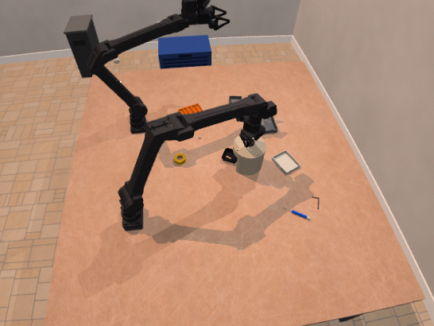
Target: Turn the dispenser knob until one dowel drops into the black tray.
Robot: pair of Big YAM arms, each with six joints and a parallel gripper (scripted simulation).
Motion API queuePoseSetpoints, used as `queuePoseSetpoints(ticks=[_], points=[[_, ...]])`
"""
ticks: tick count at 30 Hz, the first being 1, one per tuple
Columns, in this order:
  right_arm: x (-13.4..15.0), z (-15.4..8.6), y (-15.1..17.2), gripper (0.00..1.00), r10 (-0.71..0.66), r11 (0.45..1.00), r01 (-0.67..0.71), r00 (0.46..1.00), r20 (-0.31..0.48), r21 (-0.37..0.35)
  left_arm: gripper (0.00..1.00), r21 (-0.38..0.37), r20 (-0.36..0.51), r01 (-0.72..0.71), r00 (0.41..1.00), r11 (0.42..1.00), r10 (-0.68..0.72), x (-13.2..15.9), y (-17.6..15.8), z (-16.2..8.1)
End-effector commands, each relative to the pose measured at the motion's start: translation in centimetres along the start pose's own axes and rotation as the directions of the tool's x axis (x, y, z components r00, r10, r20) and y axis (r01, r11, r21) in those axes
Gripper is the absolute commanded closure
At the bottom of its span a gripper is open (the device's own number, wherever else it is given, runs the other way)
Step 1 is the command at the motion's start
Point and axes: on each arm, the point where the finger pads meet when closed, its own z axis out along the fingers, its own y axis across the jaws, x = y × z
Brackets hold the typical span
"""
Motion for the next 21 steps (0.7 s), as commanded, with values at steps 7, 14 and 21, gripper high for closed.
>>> queuePoseSetpoints(ticks=[7,14,21], points=[[0.6,-4.1,-1.2,0.31,-0.006,1.0,0.006,1.0,-0.004,0.029,0.0,0.008,0.013,-0.014,1.0,1.0,0.014,-1.2,-0.5,-0.1],[0.6,-6.5,-1.0,0.31,-0.004,0.999,0.005,1.0,-0.006,0.039,0.0,0.008,0.013,-0.014,1.0,1.0,0.014,-1.2,-0.5,-0.1],[1.6,-7.2,-0.2,0.31,0.08,0.994,-0.079,0.997,-0.009,0.076,0.0,0.013,0.045,-0.026,0.999,1.0,0.025,-2.2,-1.3,-0.6]])
